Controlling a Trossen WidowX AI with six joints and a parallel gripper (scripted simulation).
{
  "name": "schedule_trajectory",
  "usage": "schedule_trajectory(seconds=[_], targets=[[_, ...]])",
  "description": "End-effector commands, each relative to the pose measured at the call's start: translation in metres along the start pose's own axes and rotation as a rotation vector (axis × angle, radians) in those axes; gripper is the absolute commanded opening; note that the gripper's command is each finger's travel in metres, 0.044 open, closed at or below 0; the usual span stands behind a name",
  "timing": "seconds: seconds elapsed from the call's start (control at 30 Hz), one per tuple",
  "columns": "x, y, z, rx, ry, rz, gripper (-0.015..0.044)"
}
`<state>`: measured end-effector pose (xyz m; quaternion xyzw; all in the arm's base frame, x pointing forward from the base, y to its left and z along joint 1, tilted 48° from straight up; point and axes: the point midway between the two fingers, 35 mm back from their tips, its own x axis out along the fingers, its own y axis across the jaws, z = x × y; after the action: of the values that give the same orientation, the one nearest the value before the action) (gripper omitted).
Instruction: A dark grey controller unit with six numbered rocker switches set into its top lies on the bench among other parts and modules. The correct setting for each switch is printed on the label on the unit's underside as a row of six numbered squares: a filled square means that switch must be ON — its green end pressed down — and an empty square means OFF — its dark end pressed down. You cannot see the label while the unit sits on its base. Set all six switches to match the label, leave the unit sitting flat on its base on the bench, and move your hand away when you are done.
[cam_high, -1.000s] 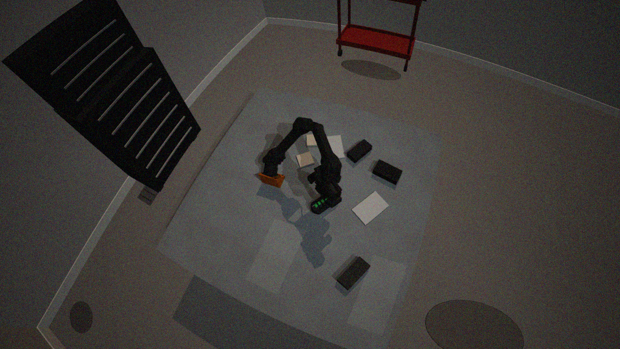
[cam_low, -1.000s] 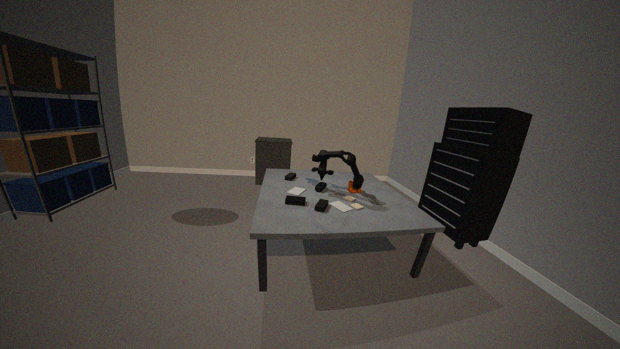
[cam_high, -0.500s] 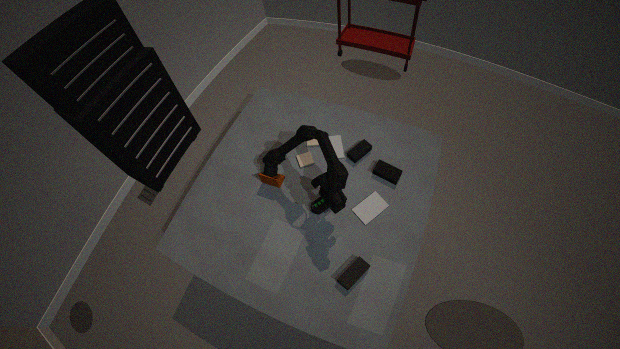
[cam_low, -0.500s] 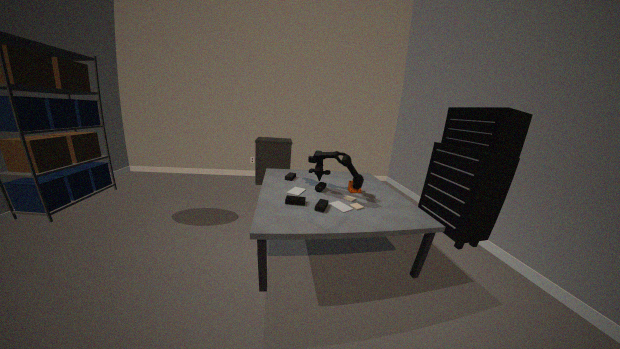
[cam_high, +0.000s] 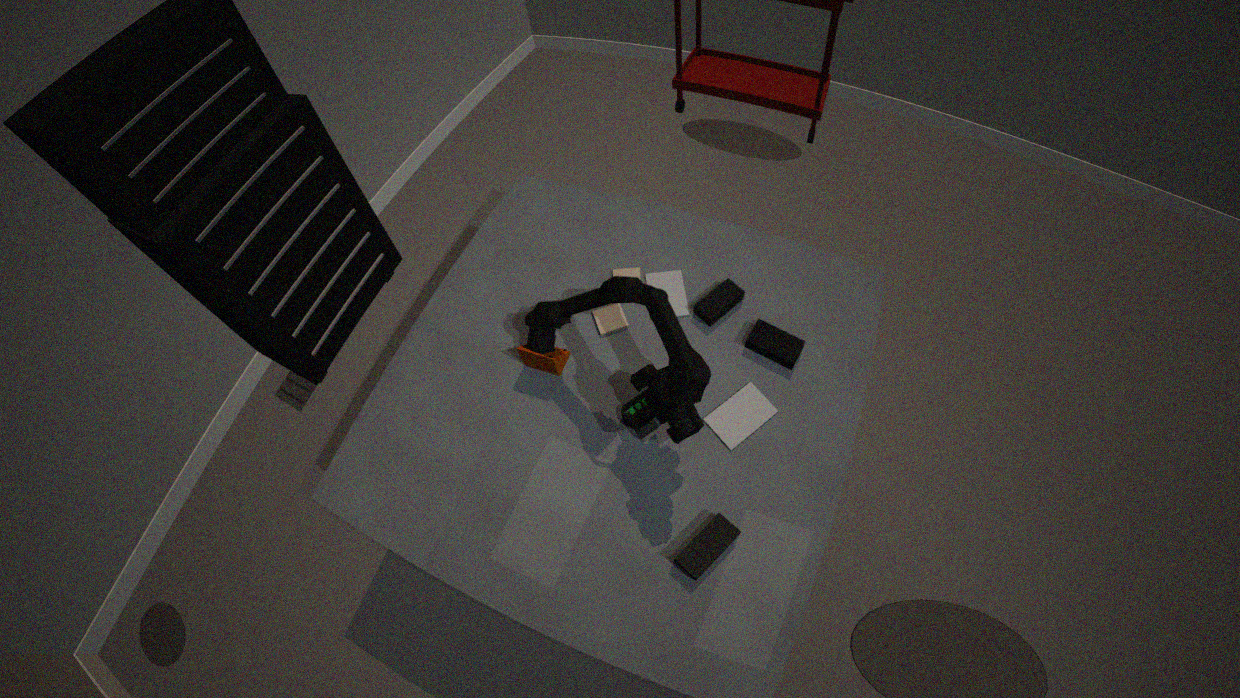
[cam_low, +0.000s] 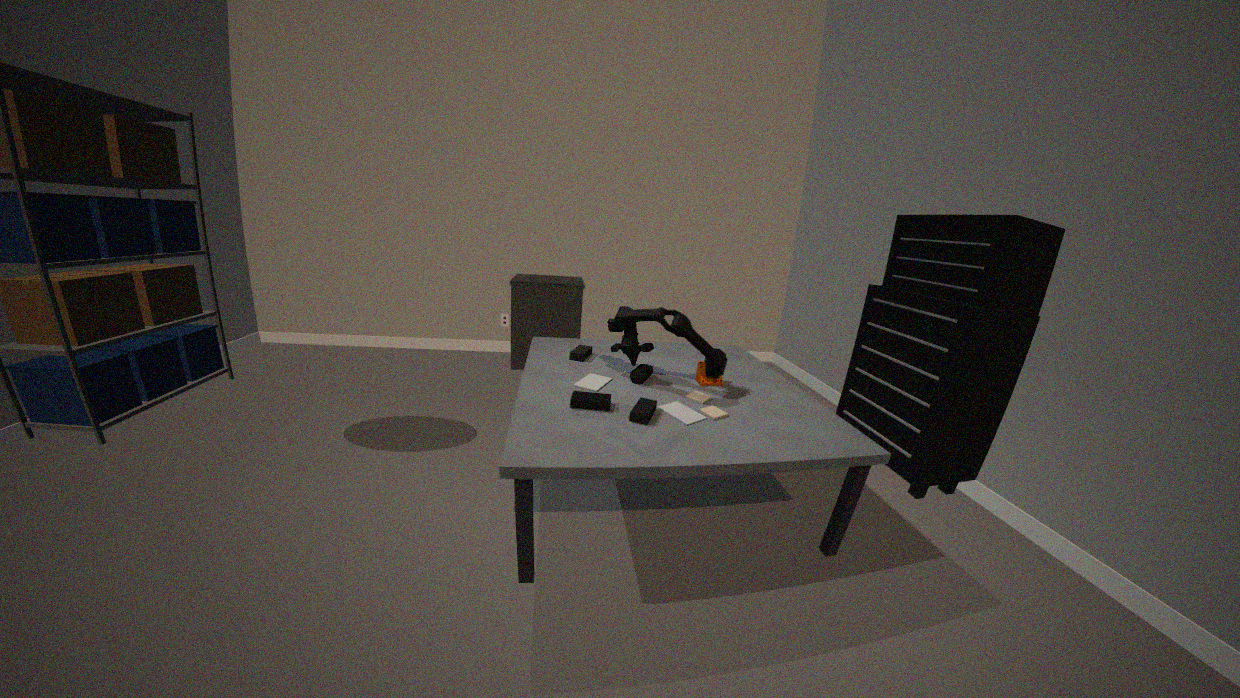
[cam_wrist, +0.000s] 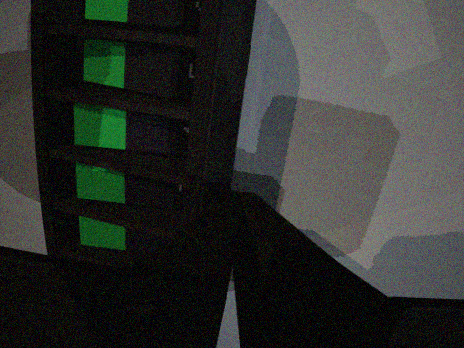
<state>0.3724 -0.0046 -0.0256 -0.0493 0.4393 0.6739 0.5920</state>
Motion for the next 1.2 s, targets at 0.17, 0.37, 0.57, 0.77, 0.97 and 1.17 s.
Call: schedule_trajectory(seconds=[0.17,0.37,0.57,0.77,0.97,1.17], targets=[[0.015,-0.006,0.002,-0.016,-0.001,0.0,0.0],[0.027,-0.009,0.002,-0.023,0.0,0.001,0.0],[0.038,-0.011,0.003,-0.03,0.001,0.002,0.0],[0.041,-0.012,0.003,-0.032,0.001,0.002,0.0],[0.041,-0.01,0.003,-0.032,0.001,0.002,0.0],[0.042,-0.008,0.002,-0.032,0.001,0.003,0.0]])
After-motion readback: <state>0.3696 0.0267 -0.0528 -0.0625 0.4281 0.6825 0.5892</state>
